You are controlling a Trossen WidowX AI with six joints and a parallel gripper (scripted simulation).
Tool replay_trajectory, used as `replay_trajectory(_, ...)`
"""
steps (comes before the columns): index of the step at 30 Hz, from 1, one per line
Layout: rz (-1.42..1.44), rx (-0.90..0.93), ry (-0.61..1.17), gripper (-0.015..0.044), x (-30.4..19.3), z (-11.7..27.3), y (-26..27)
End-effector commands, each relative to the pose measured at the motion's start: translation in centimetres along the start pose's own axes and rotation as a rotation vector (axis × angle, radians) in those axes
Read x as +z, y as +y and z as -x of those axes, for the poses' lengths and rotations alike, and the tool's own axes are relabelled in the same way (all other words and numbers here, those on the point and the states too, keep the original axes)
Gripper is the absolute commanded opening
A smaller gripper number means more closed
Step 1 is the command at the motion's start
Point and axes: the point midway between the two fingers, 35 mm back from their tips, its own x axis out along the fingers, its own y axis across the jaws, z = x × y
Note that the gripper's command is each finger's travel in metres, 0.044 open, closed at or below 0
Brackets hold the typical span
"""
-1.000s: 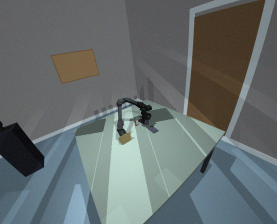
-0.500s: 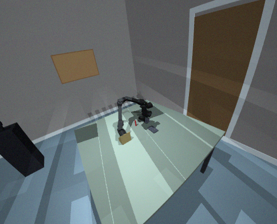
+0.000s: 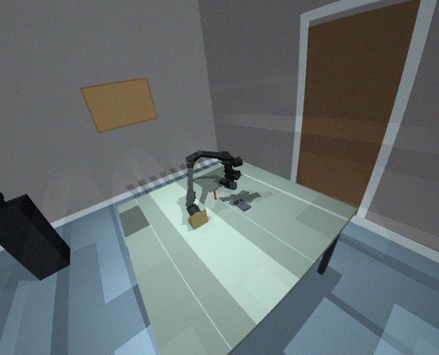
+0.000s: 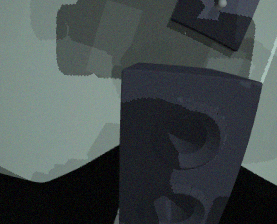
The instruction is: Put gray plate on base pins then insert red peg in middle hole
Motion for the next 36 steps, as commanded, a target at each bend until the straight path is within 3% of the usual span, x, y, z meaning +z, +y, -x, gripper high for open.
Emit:
replay_trajectory(1,0.001,-0.005,-0.002,0.0000,0.1,0.9,-0.1)
replay_trajectory(16,0.002,-0.007,0.006,0.0000,0.0,5.2,-0.8)
replay_trajectory(36,-0.113,-0.007,0.002,0.0000,5.0,2.7,-1.7)
